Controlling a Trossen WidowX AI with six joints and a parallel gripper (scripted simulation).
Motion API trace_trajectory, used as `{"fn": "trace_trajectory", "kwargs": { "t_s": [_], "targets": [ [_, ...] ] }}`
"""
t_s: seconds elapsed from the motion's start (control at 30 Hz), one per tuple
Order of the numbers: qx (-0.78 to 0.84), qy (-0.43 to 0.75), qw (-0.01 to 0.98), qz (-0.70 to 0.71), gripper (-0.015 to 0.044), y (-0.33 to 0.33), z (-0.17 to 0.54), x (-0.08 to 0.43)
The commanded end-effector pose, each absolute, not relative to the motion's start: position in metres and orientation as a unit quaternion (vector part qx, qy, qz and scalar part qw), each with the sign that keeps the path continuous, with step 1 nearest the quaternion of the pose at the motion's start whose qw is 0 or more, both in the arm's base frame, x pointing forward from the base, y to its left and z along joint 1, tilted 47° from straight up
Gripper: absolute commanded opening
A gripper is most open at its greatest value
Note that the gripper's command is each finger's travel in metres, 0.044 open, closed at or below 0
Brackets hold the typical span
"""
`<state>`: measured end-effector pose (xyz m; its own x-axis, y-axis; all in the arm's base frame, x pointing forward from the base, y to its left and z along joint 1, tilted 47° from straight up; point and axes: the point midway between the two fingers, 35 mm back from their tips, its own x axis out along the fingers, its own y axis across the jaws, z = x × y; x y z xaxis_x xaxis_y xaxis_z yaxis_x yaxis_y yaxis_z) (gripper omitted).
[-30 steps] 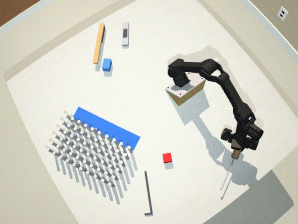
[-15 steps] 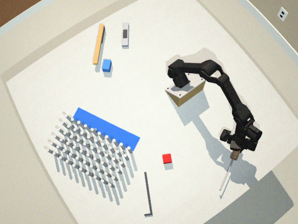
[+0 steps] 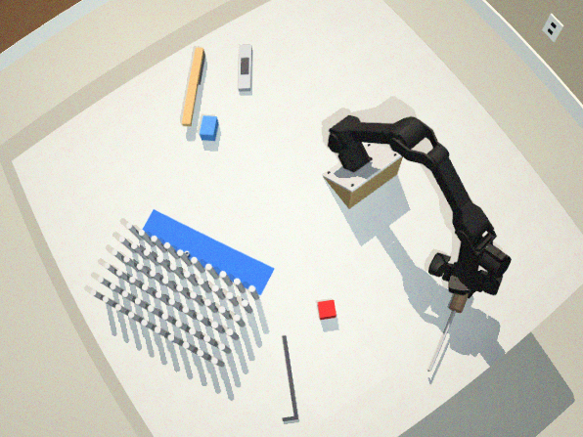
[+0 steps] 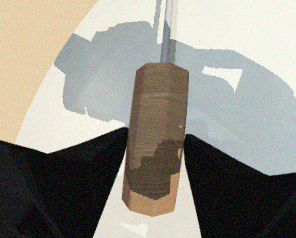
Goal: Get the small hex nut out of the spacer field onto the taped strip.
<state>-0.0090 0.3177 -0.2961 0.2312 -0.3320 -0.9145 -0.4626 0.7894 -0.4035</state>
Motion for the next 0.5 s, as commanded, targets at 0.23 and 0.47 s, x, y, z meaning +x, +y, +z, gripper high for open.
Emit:
{"fn": "trace_trajectory", "kwargs": {
  "t_s": [0.23, 0.47],
  "targets": [
    [-0.32, 0.619, 0.716, 0.045, 0.0, 0.3107, -0.3006, -0.009],
    [-0.32, 0.619, 0.716, 0.045, 0.0, 0.3062, -0.3032, -0.0089]
  ]
}}
